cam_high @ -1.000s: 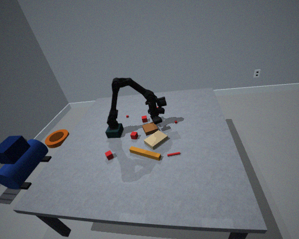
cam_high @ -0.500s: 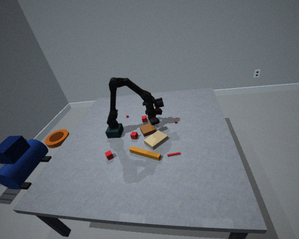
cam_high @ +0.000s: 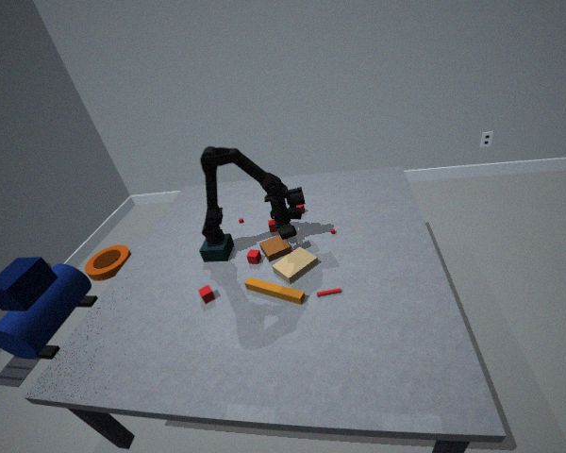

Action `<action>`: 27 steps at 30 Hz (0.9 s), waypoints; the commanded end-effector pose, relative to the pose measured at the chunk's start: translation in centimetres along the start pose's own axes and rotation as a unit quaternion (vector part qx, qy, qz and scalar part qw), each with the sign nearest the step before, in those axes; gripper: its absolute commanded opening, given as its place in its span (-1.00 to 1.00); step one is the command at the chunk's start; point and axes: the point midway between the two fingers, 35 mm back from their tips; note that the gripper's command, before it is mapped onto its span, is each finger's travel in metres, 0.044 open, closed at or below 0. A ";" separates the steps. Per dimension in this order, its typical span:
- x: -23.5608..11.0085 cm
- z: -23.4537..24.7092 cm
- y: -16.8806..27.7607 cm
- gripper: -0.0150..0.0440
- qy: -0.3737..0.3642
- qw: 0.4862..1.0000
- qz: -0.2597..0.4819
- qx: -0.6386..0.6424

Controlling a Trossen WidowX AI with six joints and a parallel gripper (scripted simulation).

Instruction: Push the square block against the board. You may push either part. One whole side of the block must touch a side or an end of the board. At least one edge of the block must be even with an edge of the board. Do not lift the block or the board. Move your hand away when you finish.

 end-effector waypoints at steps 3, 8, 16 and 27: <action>0.2 -0.2 1.5 -0.49 0.000 1.000 0.008 0.000; 0.2 -0.4 2.1 -0.49 0.000 1.000 0.008 0.000; 0.2 -0.3 1.0 -0.49 0.000 1.000 0.008 0.000; 0.3 -0.2 -0.7 -0.49 0.000 1.000 0.007 0.000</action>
Point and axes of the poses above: the point midway between the two fingers, 35 mm back from their tips, its own x axis out along the fingers, its own z axis across the jaws, y = z × x, and after that the axes turned 5 degrees about x, right-handed
